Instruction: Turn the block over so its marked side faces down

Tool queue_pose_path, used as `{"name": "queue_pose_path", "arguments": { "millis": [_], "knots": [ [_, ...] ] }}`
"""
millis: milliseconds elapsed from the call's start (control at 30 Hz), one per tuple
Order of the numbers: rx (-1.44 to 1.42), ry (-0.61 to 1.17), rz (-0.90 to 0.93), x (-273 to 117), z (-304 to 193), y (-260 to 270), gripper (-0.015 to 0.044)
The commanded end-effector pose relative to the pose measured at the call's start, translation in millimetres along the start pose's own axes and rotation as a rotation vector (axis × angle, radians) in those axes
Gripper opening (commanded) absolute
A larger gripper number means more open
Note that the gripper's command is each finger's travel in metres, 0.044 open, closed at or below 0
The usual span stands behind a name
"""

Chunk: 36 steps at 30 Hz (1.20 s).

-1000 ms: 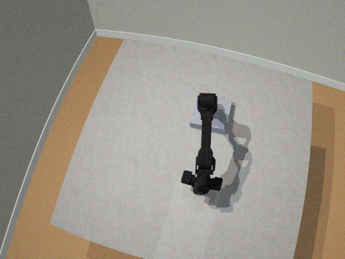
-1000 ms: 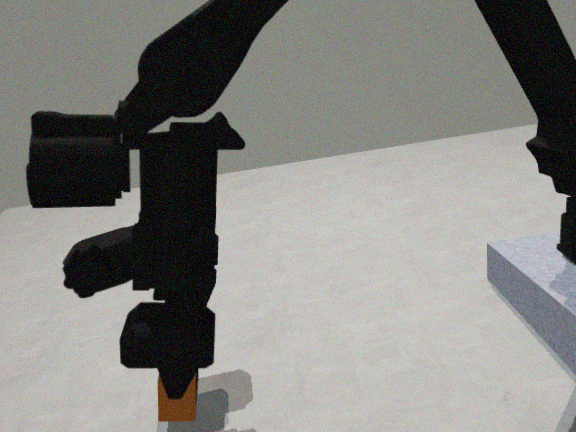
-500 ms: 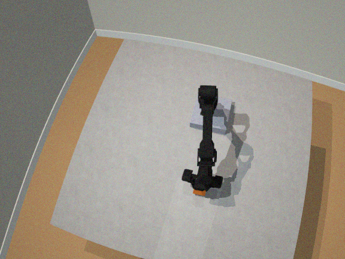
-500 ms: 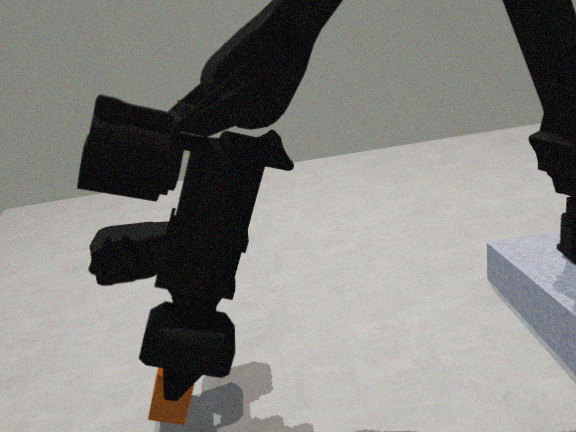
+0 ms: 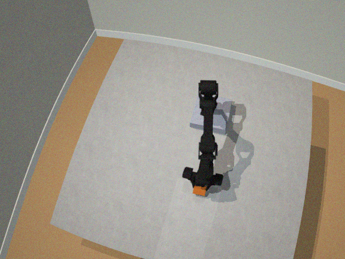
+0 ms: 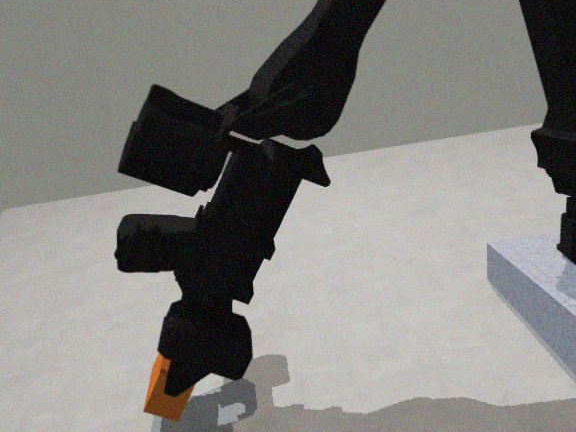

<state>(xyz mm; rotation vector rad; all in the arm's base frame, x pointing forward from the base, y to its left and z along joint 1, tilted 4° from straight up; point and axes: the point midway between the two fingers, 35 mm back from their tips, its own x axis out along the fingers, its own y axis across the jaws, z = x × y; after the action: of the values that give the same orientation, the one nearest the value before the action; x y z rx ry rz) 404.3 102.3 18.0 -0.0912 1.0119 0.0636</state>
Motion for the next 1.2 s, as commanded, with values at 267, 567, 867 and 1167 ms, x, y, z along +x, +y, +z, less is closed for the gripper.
{"name": "queue_pose_path", "arguments": {
  "millis": [267,567,867,1167],
  "knots": [
    [-0.015,-0.162,-0.003,26.4,-6.2,2.0,0.0000],
    [-0.016,-0.298,-0.002,36.9,-11.0,2.5,0.0000],
    [-0.014,-0.433,-0.003,36.8,-18.1,1.0,0.0000],
    [-0.009,-0.556,-0.006,27.8,-25.8,-2.1,0.0000]
  ]
}}
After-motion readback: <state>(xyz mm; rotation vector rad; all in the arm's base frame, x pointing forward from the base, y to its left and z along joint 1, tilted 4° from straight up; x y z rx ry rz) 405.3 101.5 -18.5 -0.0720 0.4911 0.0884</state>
